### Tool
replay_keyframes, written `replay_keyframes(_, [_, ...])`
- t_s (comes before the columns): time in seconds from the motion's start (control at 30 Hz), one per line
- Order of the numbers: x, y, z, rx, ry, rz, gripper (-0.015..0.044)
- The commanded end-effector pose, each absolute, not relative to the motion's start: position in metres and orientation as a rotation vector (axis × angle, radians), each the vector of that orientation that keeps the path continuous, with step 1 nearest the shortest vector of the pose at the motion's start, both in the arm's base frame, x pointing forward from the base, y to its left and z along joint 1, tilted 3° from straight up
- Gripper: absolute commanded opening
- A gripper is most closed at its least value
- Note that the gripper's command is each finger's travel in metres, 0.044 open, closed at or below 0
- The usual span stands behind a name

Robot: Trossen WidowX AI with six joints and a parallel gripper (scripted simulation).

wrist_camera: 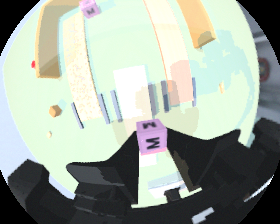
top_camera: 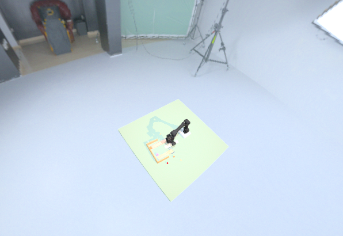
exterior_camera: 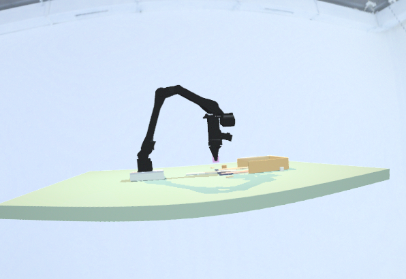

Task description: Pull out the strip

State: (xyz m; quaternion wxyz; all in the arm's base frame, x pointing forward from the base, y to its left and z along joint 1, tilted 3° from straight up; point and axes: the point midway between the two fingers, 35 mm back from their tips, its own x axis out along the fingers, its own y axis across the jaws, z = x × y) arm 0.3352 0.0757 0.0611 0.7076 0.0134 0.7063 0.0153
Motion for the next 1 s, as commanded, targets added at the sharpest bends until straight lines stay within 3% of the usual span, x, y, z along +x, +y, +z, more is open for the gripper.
replay_keyframes(0.0, [0.320,0.072,0.059,0.024,1.575,0.035,0.0000])
replay_keyframes(0.23, [0.298,0.067,0.057,0.023,1.577,0.035,0.0000])
replay_keyframes(0.97, [0.298,0.065,0.093,0.023,1.577,0.035,0.0000])
